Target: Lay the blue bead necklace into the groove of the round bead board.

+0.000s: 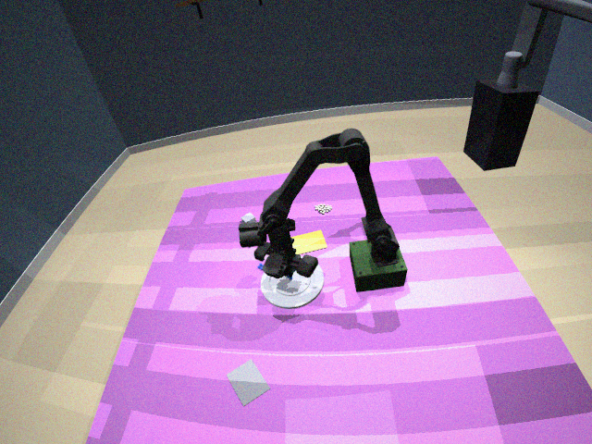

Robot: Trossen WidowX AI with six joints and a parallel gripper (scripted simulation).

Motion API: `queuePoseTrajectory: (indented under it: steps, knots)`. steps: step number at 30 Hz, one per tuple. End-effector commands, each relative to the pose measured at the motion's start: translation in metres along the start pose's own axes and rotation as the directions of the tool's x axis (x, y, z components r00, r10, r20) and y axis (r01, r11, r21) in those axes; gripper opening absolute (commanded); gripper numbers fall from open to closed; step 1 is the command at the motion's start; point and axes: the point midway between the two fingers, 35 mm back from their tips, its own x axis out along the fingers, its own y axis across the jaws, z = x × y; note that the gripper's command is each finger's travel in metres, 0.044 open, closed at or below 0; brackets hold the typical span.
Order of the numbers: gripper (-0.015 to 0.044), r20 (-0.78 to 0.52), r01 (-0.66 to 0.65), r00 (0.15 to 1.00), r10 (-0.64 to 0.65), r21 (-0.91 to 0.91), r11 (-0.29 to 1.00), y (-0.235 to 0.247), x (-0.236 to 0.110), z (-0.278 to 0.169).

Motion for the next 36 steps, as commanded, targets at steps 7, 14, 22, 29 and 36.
queuePoseTrajectory:
  steps: [7,14,22,29,36]
  knots:
    - [0.0000,-0.010,-0.010,1.000,0.009,-0.004,1.000,0.0028,0.0145,-0.0024]
    - [0.0000,-0.010,-0.010,1.000,0.009,-0.004,1.000,0.0028,0.0145,-0.0024]
    - [0.0000,-0.010,-0.010,1.000,0.009,-0.004,1.000,0.0028,0.0145,-0.0024]
    - [0.0000,-0.010,-0.010,1.000,0.009,-0.004,1.000,0.0028,0.0145,-0.0024]
    - [0.0000,-0.010,-0.010,1.000,0.009,-0.004,1.000,0.0028,0.0145,-0.0024]
